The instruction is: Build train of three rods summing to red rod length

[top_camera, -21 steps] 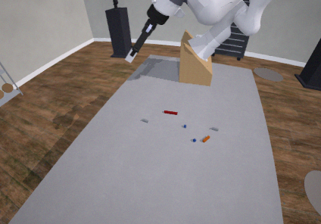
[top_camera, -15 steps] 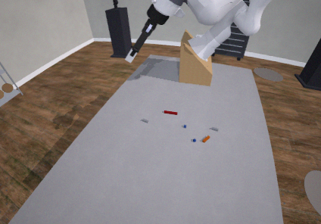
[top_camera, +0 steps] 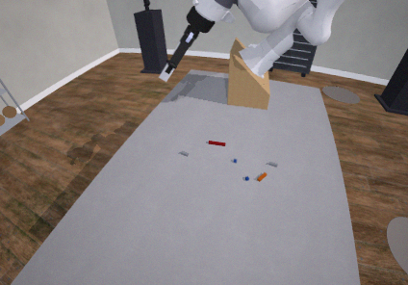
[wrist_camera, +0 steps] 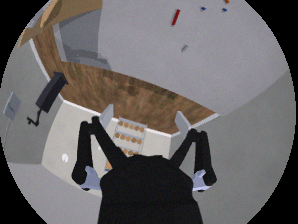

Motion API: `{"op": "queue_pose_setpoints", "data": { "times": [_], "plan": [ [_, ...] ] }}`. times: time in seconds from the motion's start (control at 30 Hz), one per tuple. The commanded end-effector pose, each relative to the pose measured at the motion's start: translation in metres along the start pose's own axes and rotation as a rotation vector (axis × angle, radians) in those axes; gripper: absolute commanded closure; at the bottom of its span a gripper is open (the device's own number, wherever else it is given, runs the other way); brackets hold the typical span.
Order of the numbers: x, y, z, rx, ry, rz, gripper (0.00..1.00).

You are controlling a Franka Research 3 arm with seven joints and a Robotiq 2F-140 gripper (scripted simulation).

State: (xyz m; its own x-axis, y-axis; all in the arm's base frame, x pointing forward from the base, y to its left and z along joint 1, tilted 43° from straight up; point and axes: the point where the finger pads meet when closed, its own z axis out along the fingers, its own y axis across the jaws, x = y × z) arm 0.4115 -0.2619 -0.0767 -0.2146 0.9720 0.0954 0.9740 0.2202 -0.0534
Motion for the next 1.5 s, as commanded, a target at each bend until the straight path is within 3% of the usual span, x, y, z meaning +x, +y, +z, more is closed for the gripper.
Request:
{"op": "queue_pose_setpoints", "data": {
  "times": [0.0, 0.33, 0.4, 0.53, 0.63, 0.67, 0.73, 0.97, 1.0, 1.03, 1.47],
  "plan": [
    [0.022, 0.026, 0.011, -0.007, 0.037, -0.122, 0.00],
    [0.082, 0.089, 0.030, -0.053, 0.128, -0.396, 0.00],
    [0.082, 0.089, 0.030, -0.053, 0.128, -0.396, 0.00],
    [0.112, 0.117, 0.036, -0.084, 0.169, -0.512, 0.00],
    [0.113, 0.117, 0.036, -0.085, 0.171, -0.516, 0.00],
    [0.132, 0.133, 0.038, -0.108, 0.196, -0.585, 0.00],
    [0.143, 0.142, 0.039, -0.121, 0.209, -0.622, 0.00],
    [0.146, 0.145, 0.040, -0.126, 0.214, -0.635, 0.00],
    [0.176, 0.168, 0.040, -0.167, 0.250, -0.734, 0.00],
    [0.180, 0.171, 0.040, -0.174, 0.256, -0.748, 0.00],
    [0.182, 0.172, 0.040, -0.176, 0.258, -0.753, 0.00]
  ]
}}
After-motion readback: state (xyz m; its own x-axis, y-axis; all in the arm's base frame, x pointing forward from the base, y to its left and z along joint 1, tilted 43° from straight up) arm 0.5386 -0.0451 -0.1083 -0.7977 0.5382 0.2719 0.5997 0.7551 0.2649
